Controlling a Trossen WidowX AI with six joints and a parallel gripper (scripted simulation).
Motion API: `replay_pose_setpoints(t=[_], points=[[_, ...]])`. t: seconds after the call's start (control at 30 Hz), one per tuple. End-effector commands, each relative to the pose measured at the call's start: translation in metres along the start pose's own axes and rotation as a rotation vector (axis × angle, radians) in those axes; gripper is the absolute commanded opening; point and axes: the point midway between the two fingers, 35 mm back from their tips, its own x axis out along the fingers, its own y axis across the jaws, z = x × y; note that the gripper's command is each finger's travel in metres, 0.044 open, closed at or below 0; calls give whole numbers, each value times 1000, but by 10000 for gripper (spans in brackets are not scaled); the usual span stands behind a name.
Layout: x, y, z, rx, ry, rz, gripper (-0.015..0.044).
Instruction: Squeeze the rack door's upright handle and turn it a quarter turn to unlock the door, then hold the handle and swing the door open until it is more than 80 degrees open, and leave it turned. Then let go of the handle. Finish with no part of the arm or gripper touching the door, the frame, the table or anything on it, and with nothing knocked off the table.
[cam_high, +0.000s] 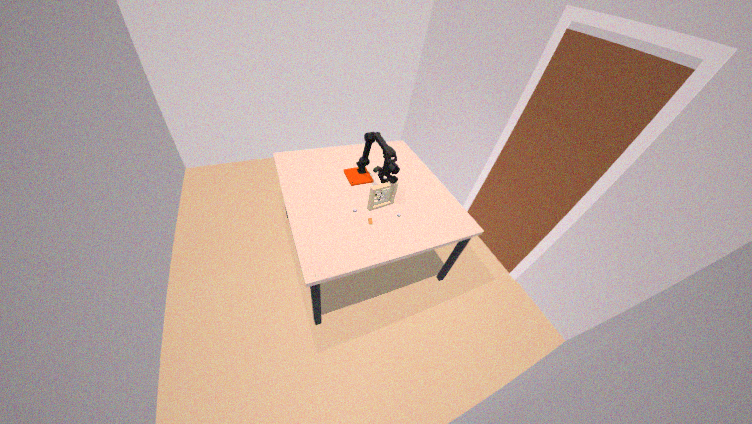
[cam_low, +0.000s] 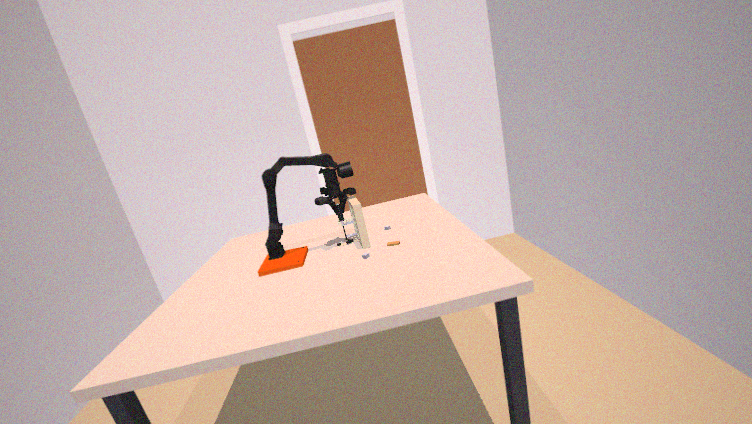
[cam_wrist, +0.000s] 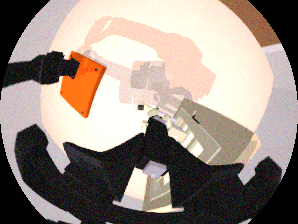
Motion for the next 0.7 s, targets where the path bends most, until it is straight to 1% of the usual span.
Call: replay_pose_setpoints(t=[0.0,0.13,0.17,0.27,0.67], points=[[1,0,1,-19,0,1,180],[1,0,1,-19,0,1,285],[1,0,1,-19,0,1,294],[1,0,1,55,0,1,294],[0,0,1,649,0,0,294]])
